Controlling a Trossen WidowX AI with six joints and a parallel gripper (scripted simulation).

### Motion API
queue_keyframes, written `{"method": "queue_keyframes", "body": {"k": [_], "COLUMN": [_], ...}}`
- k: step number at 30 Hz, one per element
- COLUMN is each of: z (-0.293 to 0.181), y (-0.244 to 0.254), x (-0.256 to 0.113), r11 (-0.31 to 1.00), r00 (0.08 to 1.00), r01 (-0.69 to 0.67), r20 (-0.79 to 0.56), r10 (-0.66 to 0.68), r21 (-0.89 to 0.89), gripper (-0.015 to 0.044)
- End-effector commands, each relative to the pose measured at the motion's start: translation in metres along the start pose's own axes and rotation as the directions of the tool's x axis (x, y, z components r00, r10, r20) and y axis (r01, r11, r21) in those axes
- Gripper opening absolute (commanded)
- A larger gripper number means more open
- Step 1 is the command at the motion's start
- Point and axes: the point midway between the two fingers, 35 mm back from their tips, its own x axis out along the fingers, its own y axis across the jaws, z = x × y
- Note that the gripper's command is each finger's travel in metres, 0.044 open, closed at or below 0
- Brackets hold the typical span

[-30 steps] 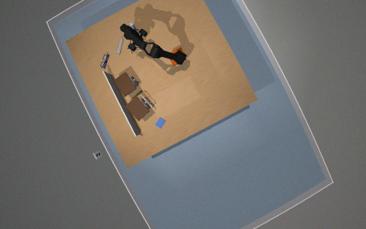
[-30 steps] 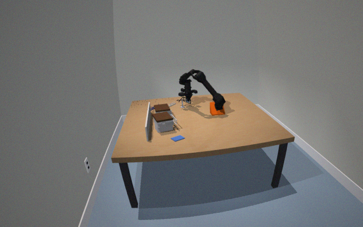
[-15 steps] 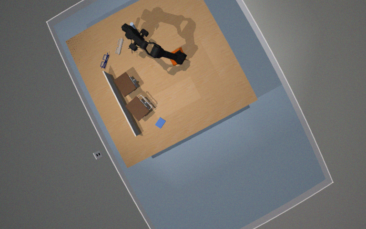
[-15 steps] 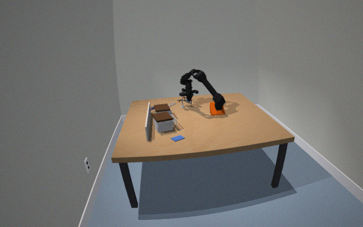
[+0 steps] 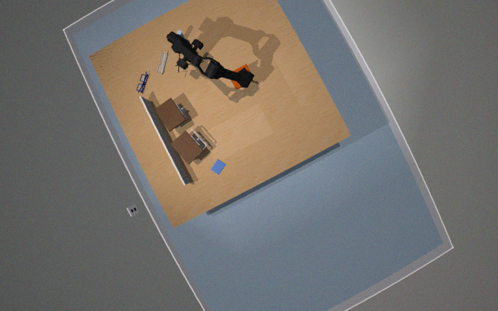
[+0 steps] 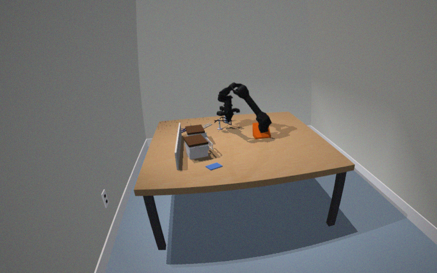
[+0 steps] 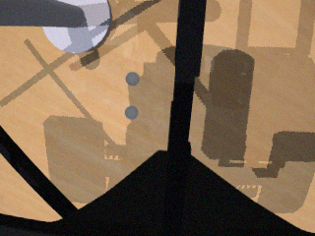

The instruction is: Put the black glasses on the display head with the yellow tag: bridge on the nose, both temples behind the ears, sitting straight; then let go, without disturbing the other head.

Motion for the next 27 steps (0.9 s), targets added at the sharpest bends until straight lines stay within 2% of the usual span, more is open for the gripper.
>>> {"method": "queue_keyframes", "body": {"k": [1,27], "z": [-0.001,-0.011], "y": [-0.002,-0.009], "x": [-0.001,-0.001], "r11": [1.0,1.0], "r00": [1.0,1.0], "r01": [0.005,0.006], "r20": [0.005,0.005], "r10": [-0.005,-0.006], "r21": [-0.007,-0.006], "gripper": [0.0,0.0]}}
